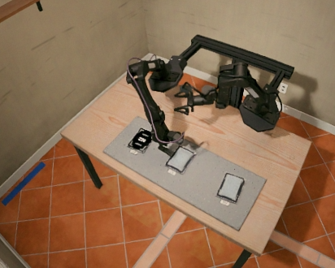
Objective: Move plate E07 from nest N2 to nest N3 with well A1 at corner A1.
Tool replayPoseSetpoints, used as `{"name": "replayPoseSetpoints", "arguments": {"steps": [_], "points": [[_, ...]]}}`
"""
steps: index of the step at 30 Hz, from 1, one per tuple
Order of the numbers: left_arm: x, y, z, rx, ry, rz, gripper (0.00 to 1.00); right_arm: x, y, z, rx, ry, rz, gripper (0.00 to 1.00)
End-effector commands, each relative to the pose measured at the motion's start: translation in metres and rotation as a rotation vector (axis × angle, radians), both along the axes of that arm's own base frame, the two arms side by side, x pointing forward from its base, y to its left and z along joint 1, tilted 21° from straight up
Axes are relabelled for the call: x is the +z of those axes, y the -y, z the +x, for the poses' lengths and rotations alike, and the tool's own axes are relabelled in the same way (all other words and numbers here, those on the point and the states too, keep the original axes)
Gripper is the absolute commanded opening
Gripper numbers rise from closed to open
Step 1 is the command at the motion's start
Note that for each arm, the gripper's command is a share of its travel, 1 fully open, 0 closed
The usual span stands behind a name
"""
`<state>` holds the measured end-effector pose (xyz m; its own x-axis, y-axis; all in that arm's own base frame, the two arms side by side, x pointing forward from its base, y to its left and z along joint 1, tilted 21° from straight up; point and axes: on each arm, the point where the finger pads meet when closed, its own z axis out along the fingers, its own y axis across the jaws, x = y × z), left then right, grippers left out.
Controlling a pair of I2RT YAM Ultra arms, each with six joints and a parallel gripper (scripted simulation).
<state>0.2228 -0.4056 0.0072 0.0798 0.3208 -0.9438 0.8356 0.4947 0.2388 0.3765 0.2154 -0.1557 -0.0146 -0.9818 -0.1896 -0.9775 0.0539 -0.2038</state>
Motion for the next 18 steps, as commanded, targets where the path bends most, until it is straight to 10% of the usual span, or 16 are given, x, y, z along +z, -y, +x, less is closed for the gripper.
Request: {"name": "replayPoseSetpoints", "arguments": {"steps": [1, 18], "points": [[0.0019, 0.0051, 0.0006, -0.007, 0.008, -0.009, 1.00, 0.0077, -0.0055, -0.0020, 0.163, 0.042, 0.052, 1.00], [0.0019, 0.0051, 0.0006, -0.007, 0.008, -0.009, 1.00, 0.0046, -0.0022, -0.0061, 0.150, 0.025, 0.038, 1.00]]}}
